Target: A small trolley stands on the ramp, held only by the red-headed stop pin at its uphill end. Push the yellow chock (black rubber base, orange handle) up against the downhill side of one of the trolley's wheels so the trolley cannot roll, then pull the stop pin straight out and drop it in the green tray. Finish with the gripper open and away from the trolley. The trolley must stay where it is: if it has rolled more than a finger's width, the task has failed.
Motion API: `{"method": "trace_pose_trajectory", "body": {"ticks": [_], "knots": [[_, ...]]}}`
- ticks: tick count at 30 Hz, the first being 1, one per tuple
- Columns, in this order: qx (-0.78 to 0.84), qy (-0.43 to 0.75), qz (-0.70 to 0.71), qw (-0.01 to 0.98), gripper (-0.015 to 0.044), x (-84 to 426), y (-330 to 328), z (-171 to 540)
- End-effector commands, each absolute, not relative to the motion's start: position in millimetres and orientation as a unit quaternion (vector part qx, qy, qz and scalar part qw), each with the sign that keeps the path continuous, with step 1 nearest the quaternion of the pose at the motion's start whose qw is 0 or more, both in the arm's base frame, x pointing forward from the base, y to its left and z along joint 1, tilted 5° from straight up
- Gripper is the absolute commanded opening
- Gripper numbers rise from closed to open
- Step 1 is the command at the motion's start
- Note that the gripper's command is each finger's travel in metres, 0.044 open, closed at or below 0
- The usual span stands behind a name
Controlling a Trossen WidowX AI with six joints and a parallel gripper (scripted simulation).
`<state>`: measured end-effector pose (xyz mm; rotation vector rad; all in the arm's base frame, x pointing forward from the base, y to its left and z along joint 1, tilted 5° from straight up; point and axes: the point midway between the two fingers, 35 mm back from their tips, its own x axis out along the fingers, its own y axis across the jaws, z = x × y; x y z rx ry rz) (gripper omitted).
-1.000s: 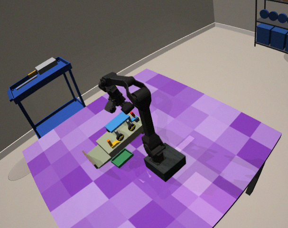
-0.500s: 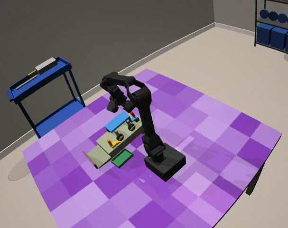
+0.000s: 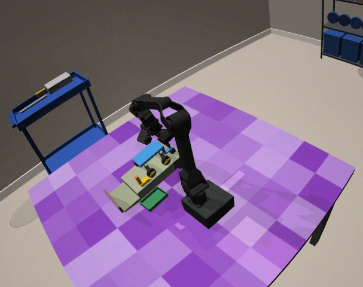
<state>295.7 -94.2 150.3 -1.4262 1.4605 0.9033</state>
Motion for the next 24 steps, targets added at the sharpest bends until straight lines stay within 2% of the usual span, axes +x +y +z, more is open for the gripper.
{"method": "trace_pose_trajectory", "body": {"ticks": [1, 24], "knots": [[-0.574, 0.589, 0.367, 0.434, 0.0190, 294.8, -95.8, 145.1], [-0.574, 0.589, 0.367, 0.434, 0.0190, 297.3, -104.9, 124.7]]}}
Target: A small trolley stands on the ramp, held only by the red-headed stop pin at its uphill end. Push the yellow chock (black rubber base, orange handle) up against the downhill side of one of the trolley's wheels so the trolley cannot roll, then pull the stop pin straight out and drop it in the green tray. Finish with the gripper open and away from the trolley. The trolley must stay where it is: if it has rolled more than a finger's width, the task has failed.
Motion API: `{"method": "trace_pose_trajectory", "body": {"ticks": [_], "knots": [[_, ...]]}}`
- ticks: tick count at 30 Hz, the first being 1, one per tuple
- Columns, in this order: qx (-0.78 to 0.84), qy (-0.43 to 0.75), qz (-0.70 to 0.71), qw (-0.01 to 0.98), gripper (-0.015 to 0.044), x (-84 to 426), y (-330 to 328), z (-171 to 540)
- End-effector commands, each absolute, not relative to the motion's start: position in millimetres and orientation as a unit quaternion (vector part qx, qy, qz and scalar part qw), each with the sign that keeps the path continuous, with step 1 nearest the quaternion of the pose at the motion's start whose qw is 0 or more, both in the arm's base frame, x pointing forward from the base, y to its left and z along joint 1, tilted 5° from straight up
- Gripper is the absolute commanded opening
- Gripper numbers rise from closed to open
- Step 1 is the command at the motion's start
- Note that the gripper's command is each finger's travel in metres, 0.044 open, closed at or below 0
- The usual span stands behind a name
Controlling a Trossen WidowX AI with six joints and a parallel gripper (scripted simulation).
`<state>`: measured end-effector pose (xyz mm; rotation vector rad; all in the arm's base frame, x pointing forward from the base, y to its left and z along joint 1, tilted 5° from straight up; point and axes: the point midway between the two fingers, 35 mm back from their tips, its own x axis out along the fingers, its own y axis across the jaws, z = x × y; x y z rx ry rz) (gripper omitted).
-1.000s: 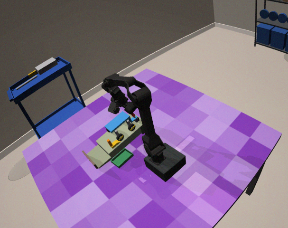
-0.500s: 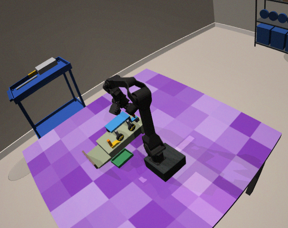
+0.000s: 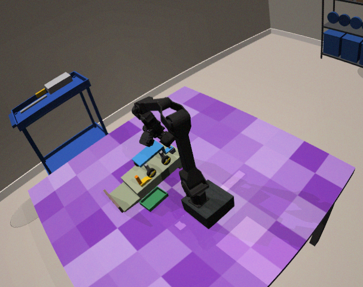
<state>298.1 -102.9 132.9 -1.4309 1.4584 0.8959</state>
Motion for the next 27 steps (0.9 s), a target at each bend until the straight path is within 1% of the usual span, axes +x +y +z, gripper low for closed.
{"method": "trace_pose_trajectory", "body": {"ticks": [1, 20, 25, 27], "knots": [[-0.574, 0.589, 0.367, 0.434, 0.0190, 297.4, -105.4, 123.4], [-0.575, 0.589, 0.367, 0.434, 0.0190, 296.2, -110.2, 107.9], [-0.575, 0.589, 0.362, 0.438, 0.0059, 297.1, -110.2, 111.4], [-0.575, 0.589, 0.362, 0.438, 0.0045, 297.1, -110.2, 111.4]]}}
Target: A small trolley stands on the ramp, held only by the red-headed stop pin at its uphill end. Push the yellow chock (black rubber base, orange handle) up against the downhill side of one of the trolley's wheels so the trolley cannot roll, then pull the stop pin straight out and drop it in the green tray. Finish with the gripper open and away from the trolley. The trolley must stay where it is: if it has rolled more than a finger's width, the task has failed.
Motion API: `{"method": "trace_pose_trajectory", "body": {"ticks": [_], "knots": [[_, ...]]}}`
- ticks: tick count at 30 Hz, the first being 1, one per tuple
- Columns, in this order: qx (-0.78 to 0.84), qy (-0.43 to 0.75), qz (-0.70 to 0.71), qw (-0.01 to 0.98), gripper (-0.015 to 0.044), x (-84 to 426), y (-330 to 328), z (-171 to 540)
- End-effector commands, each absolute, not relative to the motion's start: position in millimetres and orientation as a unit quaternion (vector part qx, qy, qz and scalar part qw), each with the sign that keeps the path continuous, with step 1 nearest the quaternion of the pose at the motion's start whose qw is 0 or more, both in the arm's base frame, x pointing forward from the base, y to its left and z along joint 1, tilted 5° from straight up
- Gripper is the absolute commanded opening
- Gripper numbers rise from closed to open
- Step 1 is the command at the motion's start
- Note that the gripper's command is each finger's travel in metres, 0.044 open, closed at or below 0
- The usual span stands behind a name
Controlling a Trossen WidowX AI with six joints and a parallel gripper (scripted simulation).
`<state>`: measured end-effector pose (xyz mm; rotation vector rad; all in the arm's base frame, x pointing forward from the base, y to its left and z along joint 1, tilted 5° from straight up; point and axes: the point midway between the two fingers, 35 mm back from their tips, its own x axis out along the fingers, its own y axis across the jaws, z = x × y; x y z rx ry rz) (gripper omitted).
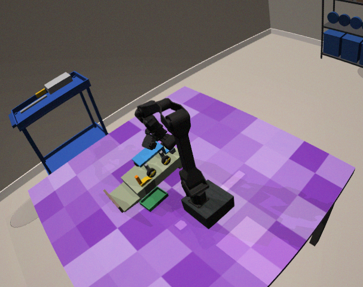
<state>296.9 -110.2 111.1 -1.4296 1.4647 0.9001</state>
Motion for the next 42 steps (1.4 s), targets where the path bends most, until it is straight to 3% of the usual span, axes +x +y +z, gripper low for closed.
{"method": "trace_pose_trajectory", "body": {"ticks": [1, 7, 42], "knots": [[-0.575, 0.589, 0.362, 0.438, 0.0039, 297.1, -110.2, 111.4], [-0.575, 0.589, 0.362, 0.438, 0.0000, 297.1, -110.1, 111.5], [-0.574, 0.589, 0.367, 0.434, 0.0000, 294.0, -103.0, 135.3]]}}
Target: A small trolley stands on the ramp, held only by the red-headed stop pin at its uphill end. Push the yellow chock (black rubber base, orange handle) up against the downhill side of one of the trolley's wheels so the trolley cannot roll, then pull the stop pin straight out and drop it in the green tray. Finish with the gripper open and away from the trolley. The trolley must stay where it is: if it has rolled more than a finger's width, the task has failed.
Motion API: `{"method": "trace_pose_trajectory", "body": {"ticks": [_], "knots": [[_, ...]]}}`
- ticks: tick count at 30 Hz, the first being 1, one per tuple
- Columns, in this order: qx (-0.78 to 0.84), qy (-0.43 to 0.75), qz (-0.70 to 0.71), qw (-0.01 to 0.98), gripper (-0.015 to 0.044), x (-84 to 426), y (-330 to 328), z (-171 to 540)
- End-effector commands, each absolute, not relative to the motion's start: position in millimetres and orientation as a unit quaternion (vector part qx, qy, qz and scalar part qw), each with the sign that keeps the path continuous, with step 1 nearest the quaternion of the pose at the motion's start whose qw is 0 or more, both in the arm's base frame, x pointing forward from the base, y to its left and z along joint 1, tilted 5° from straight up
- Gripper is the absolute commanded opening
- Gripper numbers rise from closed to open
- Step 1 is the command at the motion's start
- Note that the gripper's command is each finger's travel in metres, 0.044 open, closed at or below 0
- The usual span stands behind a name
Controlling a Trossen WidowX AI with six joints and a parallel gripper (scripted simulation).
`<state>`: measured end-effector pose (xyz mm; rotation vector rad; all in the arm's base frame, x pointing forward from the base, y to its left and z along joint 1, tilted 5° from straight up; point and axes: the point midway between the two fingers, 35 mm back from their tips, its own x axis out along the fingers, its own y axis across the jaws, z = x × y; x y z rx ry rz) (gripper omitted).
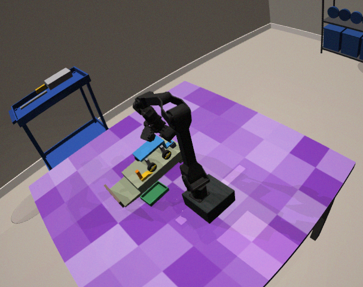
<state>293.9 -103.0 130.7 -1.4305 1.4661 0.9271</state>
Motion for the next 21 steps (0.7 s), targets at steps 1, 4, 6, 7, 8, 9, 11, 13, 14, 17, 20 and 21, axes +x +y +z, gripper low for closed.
{"method": "trace_pose_trajectory", "body": {"ticks": [1, 4, 6, 7, 8, 9, 11, 13, 14, 17, 20, 21], "knots": [[-0.574, 0.589, 0.367, 0.434, 0.0000, 294.0, -102.8, 136.0], [-0.574, 0.589, 0.367, 0.434, 0.0000, 293.9, -102.2, 138.0], [-0.574, 0.589, 0.367, 0.434, 0.0000, 293.9, -101.8, 139.3], [-0.574, 0.589, 0.367, 0.434, 0.0000, 293.9, -101.6, 140.0], [-0.574, 0.589, 0.367, 0.434, 0.0000, 293.9, -101.4, 140.7], [-0.574, 0.589, 0.367, 0.434, 0.0000, 293.9, -101.2, 141.4], [-0.574, 0.589, 0.367, 0.434, 0.0000, 293.9, -100.9, 142.7], [-0.574, 0.589, 0.367, 0.434, 0.0000, 293.9, -100.7, 144.1], [-0.574, 0.589, 0.367, 0.434, 0.0000, 293.9, -100.6, 144.8], [-0.574, 0.589, 0.367, 0.434, 0.0000, 294.0, -100.5, 146.8], [-0.574, 0.589, 0.367, 0.434, 0.0000, 294.1, -100.6, 148.9], [-0.574, 0.589, 0.367, 0.434, 0.0000, 294.2, -100.7, 149.7]]}}
